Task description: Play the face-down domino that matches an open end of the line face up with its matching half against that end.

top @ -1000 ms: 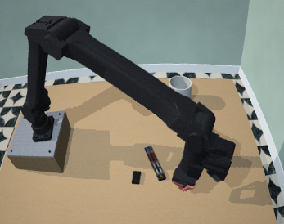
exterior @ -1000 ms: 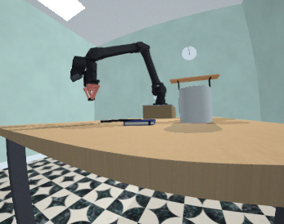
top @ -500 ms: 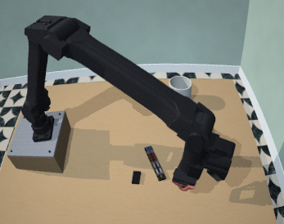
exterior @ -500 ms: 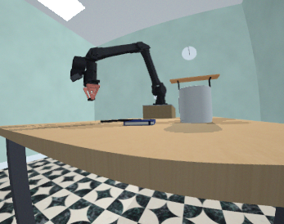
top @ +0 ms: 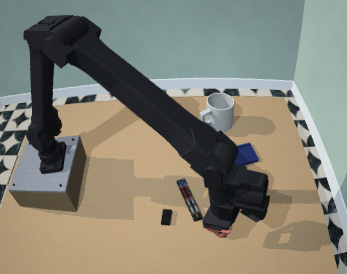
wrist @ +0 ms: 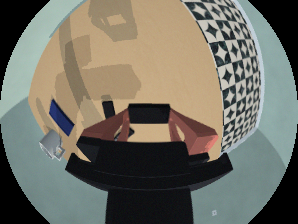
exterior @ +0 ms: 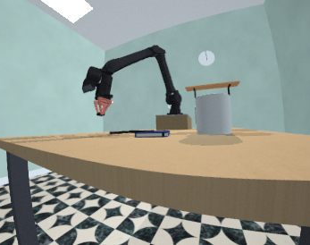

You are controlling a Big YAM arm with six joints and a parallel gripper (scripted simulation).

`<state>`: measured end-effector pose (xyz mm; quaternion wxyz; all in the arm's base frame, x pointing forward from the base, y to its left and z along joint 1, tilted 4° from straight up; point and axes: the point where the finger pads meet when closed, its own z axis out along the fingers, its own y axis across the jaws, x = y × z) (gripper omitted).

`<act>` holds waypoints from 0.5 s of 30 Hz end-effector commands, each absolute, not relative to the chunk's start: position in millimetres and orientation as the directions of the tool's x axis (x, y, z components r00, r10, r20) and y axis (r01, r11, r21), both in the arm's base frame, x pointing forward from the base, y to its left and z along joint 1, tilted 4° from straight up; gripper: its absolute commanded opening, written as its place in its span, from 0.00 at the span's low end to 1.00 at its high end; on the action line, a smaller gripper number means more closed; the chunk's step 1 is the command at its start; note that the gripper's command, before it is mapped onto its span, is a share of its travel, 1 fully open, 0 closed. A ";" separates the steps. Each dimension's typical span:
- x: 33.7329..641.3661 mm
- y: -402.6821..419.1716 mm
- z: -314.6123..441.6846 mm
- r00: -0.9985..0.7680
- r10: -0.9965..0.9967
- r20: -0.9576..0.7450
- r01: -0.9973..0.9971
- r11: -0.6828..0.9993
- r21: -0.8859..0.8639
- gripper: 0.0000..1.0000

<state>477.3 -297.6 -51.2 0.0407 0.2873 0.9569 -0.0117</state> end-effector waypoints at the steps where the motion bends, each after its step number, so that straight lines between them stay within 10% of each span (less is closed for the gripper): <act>1: 506.5 -308.1 -18.8 -0.804 0.518 -0.291 0.542 0.840 0.000 0.49; 15: 501.2 -307.2 -16.7 -0.735 0.475 -0.484 0.543 0.840 -0.001 0.49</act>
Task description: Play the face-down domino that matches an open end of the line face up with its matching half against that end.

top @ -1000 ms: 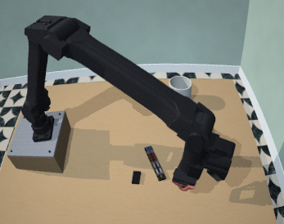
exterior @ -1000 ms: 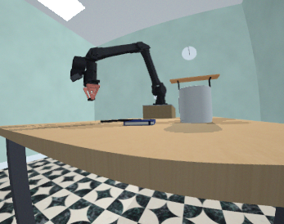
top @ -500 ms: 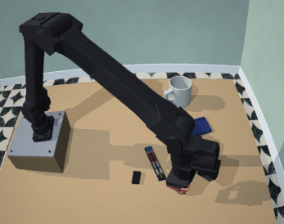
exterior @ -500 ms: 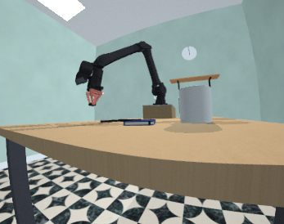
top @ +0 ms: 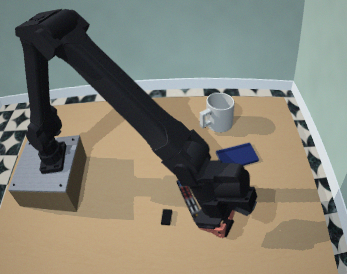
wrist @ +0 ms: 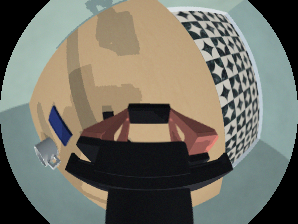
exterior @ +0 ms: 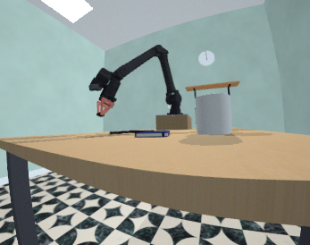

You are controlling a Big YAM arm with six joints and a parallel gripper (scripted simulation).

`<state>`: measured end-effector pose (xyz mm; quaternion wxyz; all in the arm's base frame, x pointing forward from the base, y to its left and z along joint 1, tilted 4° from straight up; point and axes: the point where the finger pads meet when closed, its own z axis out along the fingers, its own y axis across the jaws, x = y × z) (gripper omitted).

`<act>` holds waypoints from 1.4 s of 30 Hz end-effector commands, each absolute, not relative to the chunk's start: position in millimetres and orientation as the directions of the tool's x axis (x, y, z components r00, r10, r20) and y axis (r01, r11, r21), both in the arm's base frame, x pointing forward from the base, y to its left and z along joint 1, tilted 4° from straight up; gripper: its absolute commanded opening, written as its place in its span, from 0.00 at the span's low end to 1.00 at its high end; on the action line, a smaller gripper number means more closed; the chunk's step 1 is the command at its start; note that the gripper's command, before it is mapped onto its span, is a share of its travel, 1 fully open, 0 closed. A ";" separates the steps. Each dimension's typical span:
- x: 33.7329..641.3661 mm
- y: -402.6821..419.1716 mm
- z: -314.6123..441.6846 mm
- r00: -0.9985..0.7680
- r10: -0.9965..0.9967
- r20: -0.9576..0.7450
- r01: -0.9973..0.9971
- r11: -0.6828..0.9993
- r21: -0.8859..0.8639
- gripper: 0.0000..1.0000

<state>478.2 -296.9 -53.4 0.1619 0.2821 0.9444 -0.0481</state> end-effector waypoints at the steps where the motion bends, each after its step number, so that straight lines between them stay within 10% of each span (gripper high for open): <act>1: 503.0 -307.8 -13.4 -0.719 0.463 -0.519 0.542 0.840 -0.002 0.49; 42: 501.3 -306.3 -11.1 -0.210 0.121 -0.970 0.547 0.837 -0.014 0.49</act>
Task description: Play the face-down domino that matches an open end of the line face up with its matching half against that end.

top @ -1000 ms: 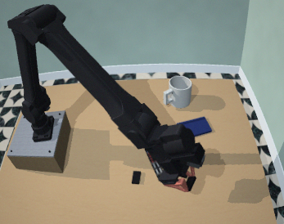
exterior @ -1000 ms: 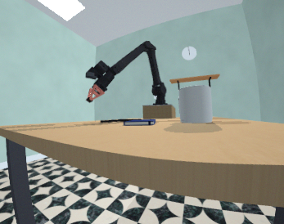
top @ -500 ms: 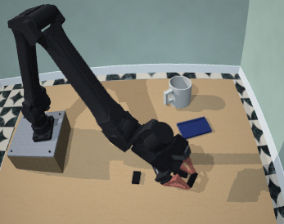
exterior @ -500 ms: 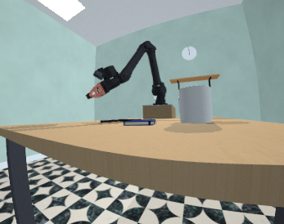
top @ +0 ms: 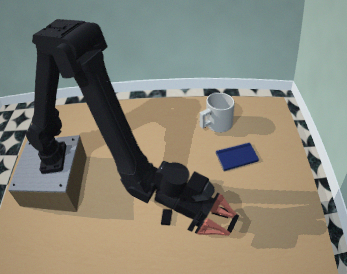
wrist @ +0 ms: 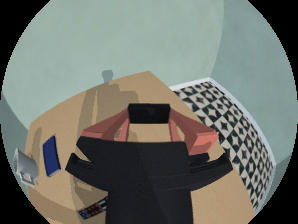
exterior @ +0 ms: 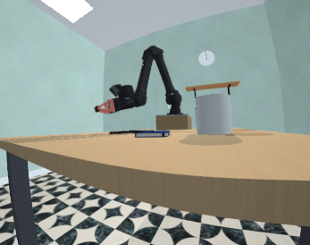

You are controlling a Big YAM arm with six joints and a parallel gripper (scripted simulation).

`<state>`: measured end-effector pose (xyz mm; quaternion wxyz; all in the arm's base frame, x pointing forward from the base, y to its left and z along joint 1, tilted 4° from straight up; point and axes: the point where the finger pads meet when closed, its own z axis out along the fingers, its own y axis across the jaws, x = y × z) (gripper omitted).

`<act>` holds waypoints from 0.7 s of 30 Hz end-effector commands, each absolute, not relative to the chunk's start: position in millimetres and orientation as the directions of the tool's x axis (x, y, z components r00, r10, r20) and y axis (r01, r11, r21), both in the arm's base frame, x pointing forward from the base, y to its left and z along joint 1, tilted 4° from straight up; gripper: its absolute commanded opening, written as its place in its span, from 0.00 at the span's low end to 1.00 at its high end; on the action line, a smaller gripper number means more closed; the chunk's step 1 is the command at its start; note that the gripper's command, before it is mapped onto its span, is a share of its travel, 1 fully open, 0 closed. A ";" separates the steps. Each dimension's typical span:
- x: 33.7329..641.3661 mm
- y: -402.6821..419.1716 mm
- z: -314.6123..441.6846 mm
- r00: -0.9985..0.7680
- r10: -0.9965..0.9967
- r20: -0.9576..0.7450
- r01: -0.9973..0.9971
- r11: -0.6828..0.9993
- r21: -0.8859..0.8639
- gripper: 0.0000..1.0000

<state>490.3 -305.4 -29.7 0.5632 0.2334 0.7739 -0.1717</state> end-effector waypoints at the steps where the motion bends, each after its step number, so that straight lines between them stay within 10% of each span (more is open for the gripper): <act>1: 501.3 -306.3 -11.1 -0.210 0.121 -0.970 0.547 0.837 -0.014 0.49; 21: 494.6 -306.8 -9.1 -0.185 0.115 -0.976 0.552 0.833 -0.007 0.49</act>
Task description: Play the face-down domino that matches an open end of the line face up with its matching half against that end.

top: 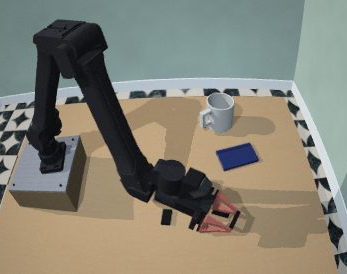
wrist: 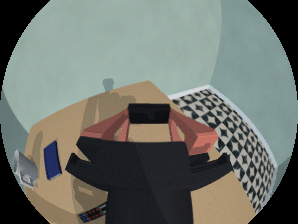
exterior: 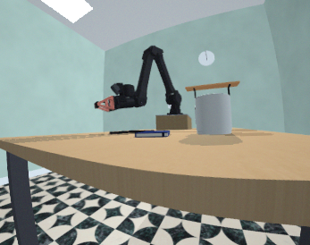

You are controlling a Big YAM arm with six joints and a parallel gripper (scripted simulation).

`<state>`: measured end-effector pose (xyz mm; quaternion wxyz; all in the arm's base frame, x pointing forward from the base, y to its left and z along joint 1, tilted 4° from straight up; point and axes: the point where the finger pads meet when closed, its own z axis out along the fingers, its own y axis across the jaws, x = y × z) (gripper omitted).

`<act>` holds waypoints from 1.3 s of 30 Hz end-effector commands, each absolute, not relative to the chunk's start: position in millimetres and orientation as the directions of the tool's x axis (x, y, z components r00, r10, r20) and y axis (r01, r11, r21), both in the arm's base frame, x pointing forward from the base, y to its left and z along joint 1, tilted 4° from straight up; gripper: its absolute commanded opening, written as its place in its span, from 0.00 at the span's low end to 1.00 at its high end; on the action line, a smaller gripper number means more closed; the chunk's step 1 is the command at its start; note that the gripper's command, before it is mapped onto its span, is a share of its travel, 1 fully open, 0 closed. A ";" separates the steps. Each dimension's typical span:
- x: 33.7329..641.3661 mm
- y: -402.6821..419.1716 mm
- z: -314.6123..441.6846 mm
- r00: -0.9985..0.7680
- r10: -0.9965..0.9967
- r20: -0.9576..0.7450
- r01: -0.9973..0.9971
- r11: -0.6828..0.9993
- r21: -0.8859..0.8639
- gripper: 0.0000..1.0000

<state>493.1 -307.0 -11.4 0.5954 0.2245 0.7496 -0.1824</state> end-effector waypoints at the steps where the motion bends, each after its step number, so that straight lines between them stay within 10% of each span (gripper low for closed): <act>1: 494.5 -306.1 -10.0 -0.187 0.114 -0.976 0.552 0.834 -0.008 0.49; 39: 489.8 -300.9 -22.9 -0.214 0.129 -0.968 0.548 0.837 -0.009 0.49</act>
